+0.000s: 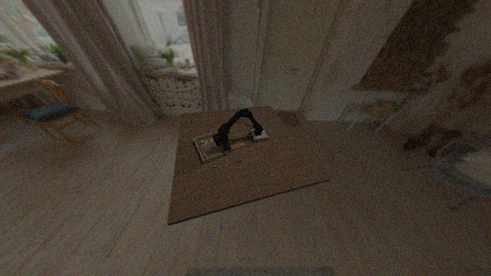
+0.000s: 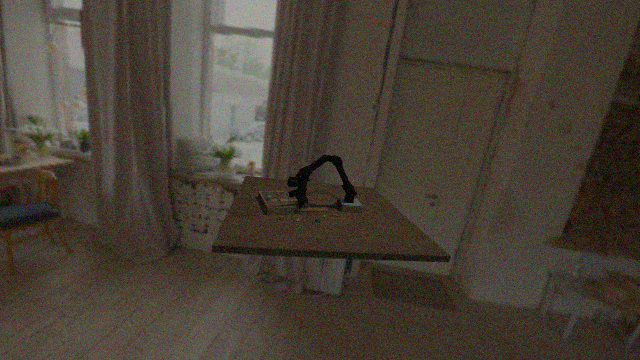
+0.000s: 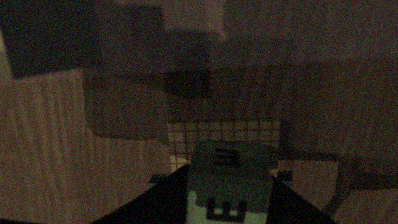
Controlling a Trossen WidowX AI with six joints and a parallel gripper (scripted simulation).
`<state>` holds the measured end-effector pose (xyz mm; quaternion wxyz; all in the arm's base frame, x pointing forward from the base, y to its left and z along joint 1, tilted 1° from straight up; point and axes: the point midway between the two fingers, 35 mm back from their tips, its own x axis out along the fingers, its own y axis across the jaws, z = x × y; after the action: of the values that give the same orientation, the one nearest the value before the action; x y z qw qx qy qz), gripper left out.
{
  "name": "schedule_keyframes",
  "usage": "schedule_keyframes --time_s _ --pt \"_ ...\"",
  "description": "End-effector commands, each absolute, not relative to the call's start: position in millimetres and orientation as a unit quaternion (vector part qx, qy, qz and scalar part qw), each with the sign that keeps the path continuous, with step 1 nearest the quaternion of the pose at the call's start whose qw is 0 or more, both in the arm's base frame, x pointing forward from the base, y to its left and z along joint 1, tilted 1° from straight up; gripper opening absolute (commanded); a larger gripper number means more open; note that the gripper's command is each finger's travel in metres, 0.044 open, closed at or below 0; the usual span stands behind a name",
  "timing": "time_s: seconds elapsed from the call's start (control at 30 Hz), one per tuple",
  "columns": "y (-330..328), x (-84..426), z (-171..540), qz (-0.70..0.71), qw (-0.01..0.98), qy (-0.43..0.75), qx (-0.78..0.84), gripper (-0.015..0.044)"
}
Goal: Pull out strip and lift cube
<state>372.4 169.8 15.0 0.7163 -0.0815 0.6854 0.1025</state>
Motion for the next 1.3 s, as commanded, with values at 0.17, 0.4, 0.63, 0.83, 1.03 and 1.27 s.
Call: schedule_keyframes --time_s 0.17,0.4,0.63,0.83,1.03,1.27 --pt "157 344 37 0.103 0.716 0.685 -0.083 0.0000" --pt "147 324 48 0.102 0.715 0.686 -0.084 0.0000" --pt "139 306 48 0.102 0.715 0.687 -0.084 0.0000" --pt "130 286 46 0.102 0.714 0.688 -0.084 0.0000" --pt "126 277 49 0.102 0.714 0.688 -0.084 0.0000" --pt "125 276 81 0.102 0.714 0.688 -0.084 0.0000"
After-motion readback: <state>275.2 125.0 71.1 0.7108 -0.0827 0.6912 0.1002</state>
